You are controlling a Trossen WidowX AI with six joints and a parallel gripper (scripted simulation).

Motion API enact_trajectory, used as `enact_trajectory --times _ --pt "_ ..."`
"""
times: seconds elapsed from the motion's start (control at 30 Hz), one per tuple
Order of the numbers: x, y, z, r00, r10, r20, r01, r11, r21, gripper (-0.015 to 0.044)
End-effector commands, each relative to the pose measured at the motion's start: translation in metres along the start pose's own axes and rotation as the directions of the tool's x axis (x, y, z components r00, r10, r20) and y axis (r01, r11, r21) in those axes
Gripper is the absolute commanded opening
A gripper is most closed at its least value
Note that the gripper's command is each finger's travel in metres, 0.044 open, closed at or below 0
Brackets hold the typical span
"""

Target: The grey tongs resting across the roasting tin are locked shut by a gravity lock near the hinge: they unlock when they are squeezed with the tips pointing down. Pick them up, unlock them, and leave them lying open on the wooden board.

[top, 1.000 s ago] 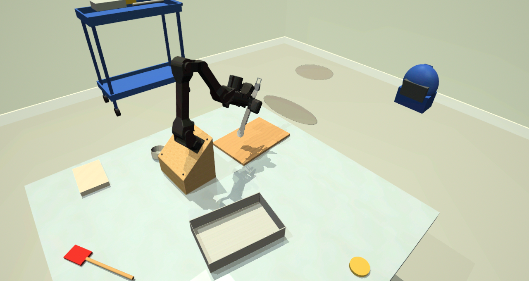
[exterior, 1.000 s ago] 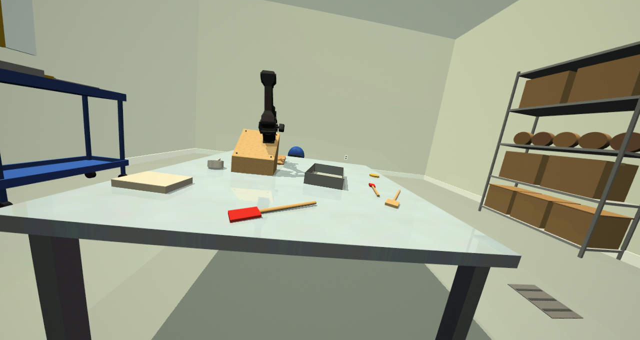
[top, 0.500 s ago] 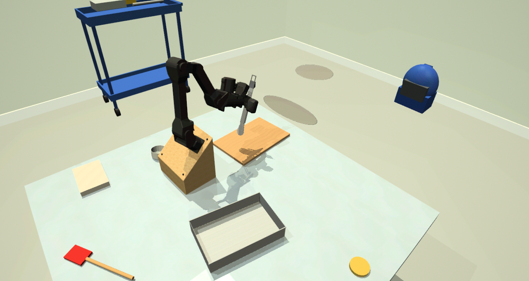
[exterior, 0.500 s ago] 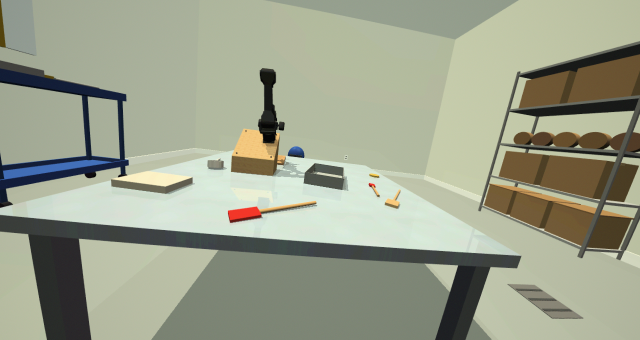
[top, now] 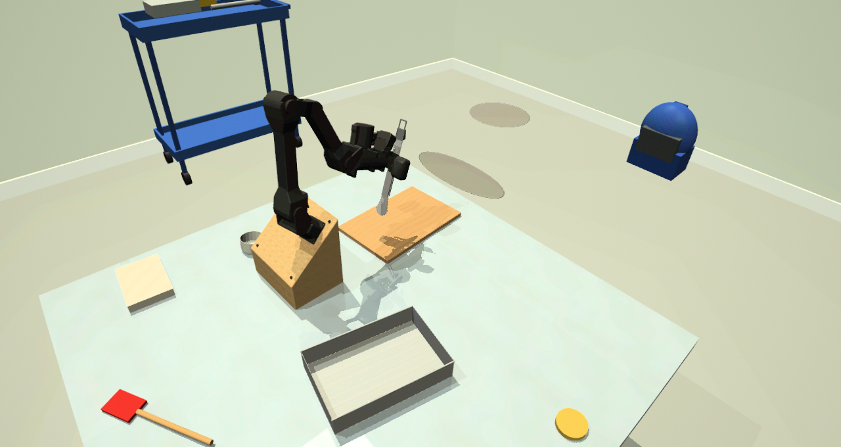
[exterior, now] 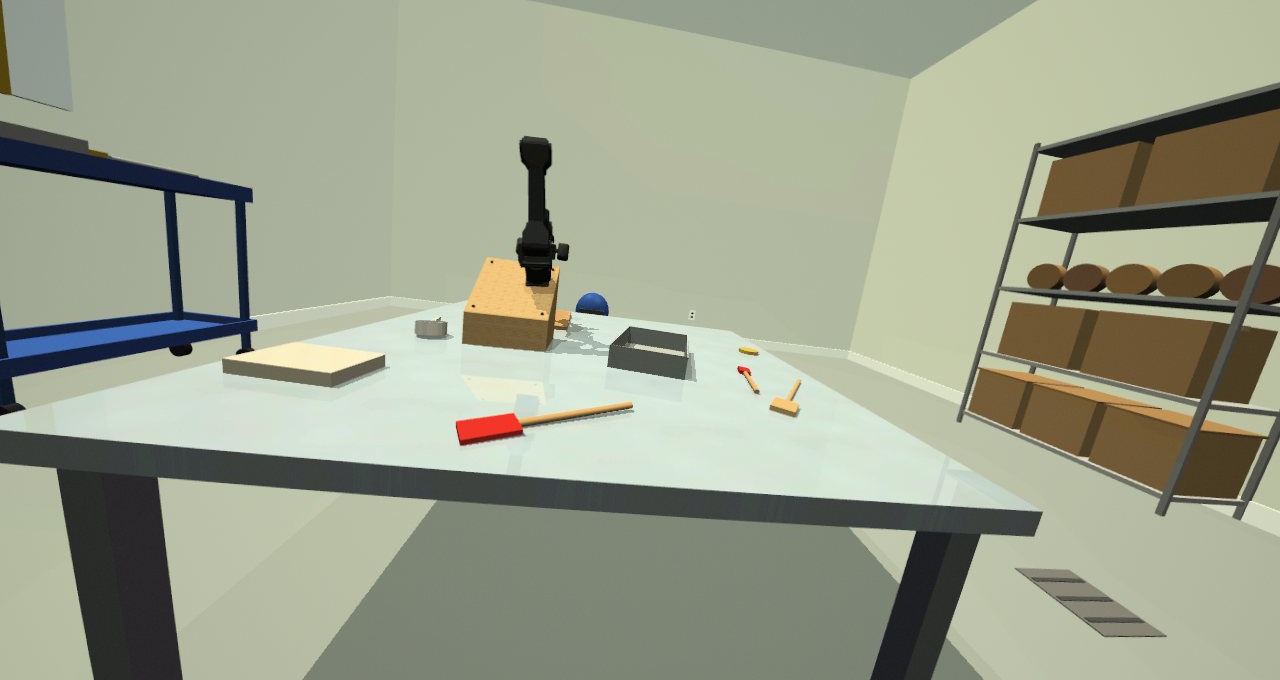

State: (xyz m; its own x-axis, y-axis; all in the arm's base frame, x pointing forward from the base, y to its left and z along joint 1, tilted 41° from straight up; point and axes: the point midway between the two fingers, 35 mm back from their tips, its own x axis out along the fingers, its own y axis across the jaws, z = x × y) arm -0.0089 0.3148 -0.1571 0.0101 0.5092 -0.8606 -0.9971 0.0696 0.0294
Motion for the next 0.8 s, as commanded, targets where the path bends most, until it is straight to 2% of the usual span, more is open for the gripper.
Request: enact_trajectory --times 0.0,0.53,0.77 --pt "0.0 0.0 0.001 1.0 -0.003 0.005 0.003 1.0 0.005 -0.015" --pt "0.0 0.0 0.001 1.0 -0.003 0.003 0.003 1.0 0.005 -0.015" --pt "0.015 0.0 -0.004 0.998 -0.006 -0.07 0.006 1.0 -0.001 -0.015"
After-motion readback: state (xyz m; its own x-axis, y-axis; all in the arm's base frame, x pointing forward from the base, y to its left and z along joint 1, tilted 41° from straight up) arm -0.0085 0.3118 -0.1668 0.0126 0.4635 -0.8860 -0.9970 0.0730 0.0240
